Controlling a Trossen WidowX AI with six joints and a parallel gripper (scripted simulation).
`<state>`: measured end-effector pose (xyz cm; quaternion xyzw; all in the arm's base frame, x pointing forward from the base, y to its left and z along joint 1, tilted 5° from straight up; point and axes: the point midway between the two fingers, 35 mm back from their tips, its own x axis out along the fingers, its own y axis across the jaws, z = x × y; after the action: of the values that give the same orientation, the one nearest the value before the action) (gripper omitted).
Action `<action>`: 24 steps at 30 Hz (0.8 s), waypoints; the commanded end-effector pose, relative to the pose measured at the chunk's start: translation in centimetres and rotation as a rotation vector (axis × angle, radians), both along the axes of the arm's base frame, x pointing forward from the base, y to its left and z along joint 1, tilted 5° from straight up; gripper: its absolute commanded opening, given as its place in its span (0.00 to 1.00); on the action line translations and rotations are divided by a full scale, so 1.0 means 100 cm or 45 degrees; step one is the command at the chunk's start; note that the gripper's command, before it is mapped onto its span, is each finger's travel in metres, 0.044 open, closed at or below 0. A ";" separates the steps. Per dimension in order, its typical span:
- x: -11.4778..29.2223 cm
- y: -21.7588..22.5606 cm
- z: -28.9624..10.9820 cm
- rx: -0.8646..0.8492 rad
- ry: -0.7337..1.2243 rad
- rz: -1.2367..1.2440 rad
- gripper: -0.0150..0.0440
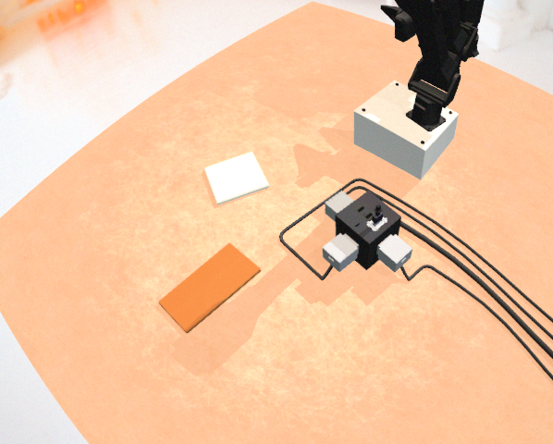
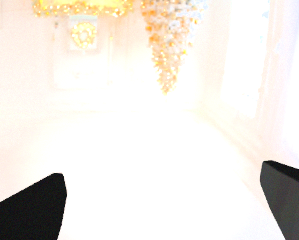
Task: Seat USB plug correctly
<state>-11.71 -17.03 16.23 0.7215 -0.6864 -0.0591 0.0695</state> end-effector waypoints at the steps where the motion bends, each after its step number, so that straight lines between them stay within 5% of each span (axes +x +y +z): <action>1: 0.000 -0.001 0.000 0.000 0.004 0.002 0.98; 15: 0.047 -0.068 -0.001 -0.025 0.509 0.374 1.00; 24: 0.123 -0.115 -0.011 -0.109 1.046 0.779 1.00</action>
<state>-4.15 -25.93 15.67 0.8013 -0.4767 -0.2284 0.2801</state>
